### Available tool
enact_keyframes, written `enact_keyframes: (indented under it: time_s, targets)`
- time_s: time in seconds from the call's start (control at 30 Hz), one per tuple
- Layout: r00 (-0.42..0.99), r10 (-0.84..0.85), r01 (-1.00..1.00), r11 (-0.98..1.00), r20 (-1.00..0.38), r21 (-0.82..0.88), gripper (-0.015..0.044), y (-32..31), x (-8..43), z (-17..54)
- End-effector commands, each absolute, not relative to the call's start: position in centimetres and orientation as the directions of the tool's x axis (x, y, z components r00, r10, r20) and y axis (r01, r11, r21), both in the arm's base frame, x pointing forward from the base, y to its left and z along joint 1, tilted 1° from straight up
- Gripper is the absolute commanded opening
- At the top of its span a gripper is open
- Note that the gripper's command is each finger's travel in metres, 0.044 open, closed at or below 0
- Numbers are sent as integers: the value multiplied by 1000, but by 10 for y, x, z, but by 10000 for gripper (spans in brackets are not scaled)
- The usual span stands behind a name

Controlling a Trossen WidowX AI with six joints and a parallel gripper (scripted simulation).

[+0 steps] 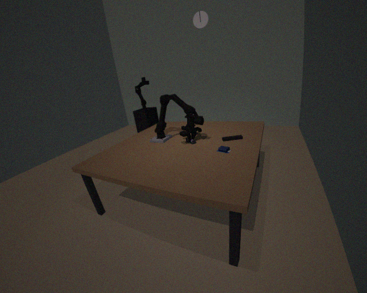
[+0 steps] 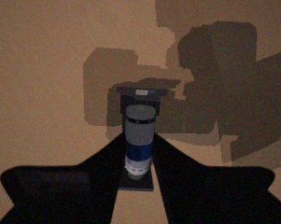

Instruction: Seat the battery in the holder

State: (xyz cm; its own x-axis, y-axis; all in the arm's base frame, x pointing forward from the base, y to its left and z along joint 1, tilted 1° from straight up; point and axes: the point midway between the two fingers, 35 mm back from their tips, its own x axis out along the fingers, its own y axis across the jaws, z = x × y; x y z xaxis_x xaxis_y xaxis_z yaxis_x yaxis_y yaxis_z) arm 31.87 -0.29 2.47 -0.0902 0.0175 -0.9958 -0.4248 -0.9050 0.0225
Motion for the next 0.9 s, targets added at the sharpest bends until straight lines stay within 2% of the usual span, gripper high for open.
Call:
enact_keyframes:
  time_s: [0.0,0.37,0.87]
  targets:
    - [-58,-3,-430,-903,-998,28,87,-5,321,24]
    - [-2,-23,-436,-900,-1000,22,87,-4,320,24]
    - [5,-23,-437,-900,-1000,19,87,-1,313,23]
